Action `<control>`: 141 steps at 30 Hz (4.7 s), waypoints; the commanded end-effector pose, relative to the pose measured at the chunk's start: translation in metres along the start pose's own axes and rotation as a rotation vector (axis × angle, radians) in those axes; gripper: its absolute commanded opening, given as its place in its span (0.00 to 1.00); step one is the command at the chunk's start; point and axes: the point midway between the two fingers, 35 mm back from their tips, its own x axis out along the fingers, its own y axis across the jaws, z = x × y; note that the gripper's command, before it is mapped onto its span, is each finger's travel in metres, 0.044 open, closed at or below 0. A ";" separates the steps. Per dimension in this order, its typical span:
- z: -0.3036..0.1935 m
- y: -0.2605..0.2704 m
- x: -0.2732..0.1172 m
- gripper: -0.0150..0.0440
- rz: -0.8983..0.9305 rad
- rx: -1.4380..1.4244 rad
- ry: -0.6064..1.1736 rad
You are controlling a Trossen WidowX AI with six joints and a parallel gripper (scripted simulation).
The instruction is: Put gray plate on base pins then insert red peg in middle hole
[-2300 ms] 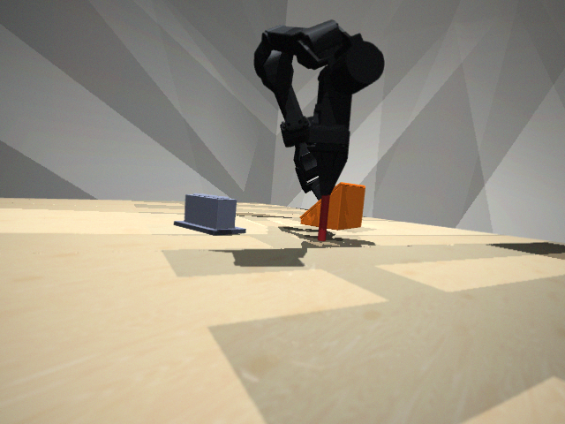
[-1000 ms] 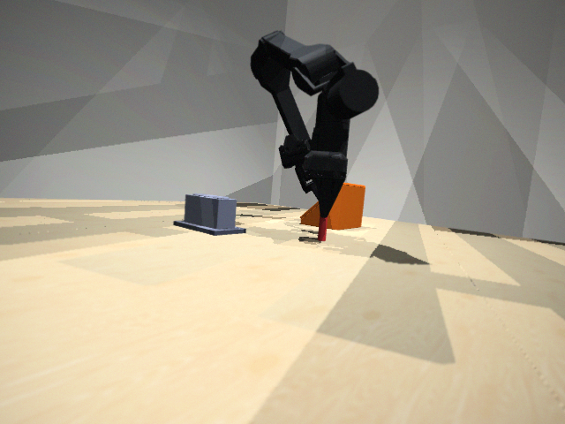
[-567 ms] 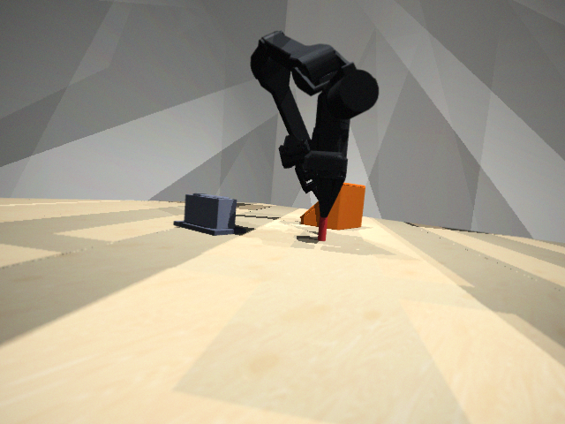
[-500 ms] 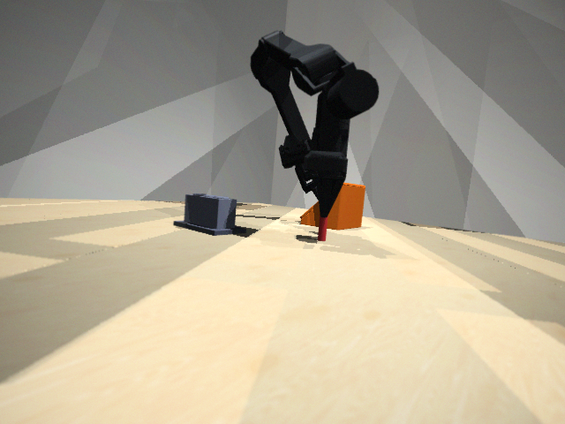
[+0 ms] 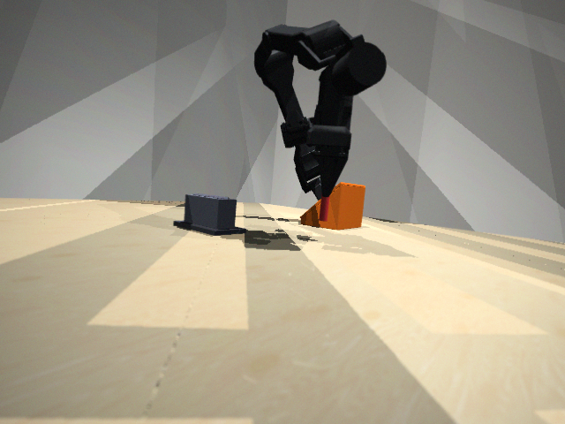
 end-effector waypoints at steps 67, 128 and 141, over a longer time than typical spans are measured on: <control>0.161 0.022 -0.041 0.25 0.010 0.003 0.008; 0.205 0.012 -0.038 0.25 0.000 0.011 0.000; 0.206 0.009 -0.038 0.25 0.000 0.011 0.000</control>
